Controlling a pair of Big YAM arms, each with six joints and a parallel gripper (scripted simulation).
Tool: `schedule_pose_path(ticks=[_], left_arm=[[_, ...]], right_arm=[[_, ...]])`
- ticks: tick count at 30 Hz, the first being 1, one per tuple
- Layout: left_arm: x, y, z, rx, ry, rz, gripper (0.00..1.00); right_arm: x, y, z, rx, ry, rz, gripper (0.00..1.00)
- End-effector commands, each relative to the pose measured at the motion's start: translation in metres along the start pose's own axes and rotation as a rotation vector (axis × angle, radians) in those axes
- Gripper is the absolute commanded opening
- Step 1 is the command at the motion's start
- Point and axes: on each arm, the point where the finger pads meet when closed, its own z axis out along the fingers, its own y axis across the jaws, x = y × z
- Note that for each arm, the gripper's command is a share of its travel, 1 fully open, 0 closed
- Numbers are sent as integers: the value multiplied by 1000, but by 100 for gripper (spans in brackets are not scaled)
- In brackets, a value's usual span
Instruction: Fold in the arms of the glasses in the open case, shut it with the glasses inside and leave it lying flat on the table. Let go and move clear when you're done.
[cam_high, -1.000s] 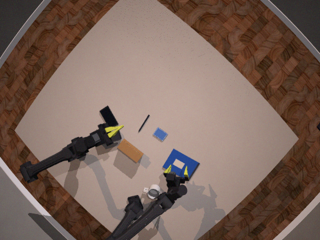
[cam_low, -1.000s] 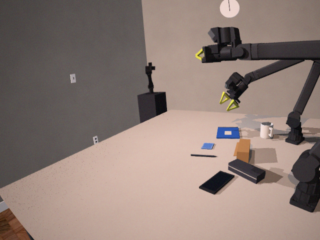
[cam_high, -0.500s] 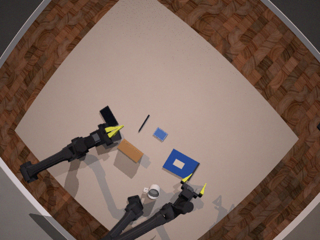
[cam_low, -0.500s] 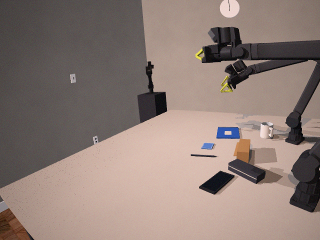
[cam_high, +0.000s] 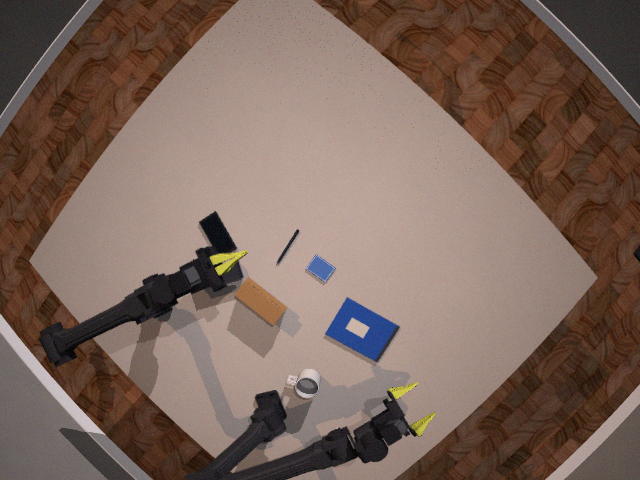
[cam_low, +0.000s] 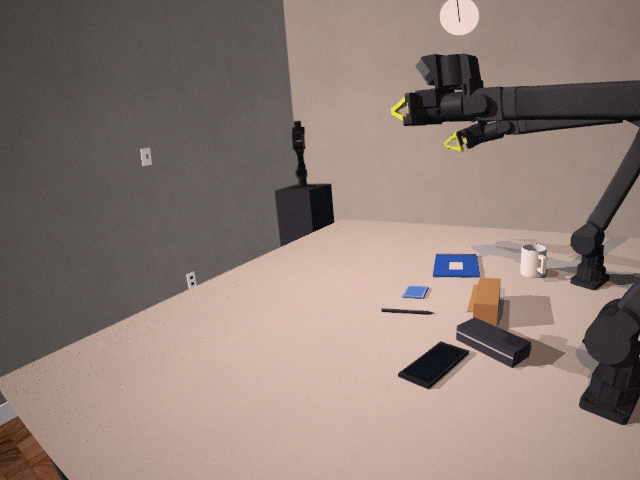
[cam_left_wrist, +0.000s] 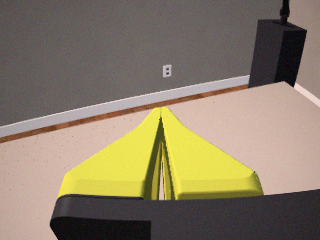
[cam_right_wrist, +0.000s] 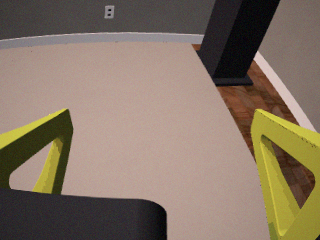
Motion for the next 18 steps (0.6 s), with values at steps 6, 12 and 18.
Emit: schedule_pose_path(ticks=[6, 12, 18], left_arm=[[-18, -6, -6, 8, -31, 9, 0], [-18, -6, -6, 8, -31, 9, 0], [-18, -6, -6, 8, -31, 9, 0]], right_arm=[[-91, -67, -18, 157, -205, 190, 100], [-122, -93, -52, 236, -303, 245, 100], [-134, -96, -65, 245, -325, 193, 100]])
